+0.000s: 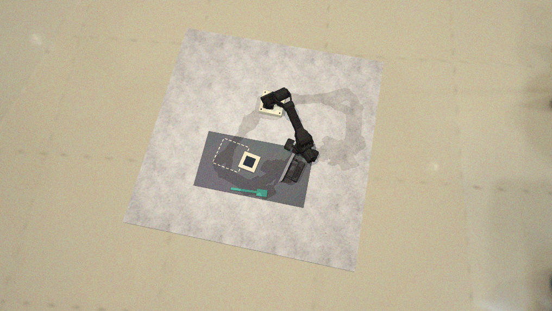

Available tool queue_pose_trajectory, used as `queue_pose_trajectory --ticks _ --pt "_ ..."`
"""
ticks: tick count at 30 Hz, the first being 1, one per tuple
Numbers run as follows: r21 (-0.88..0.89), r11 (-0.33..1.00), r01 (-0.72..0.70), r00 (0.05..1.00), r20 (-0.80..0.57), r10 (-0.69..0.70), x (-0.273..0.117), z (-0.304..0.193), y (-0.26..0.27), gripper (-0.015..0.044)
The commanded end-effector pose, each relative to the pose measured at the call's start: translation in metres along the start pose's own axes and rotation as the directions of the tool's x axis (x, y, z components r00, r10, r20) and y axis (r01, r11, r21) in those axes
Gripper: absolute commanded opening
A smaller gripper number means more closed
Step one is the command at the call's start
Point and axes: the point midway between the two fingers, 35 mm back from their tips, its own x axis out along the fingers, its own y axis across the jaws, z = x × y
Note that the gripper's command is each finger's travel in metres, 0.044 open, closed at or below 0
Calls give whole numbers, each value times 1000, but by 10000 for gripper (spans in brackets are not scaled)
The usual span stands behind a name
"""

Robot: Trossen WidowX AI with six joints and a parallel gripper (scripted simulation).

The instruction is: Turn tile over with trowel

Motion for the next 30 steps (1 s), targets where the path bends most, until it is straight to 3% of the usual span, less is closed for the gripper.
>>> queue_pose_trajectory --ticks 1,30 --pt "-4 1000 8 1000 -6 -8 -2 -1 3 100" --pt "-4 1000 2 1000 -6 -2 -1 0 71 100"
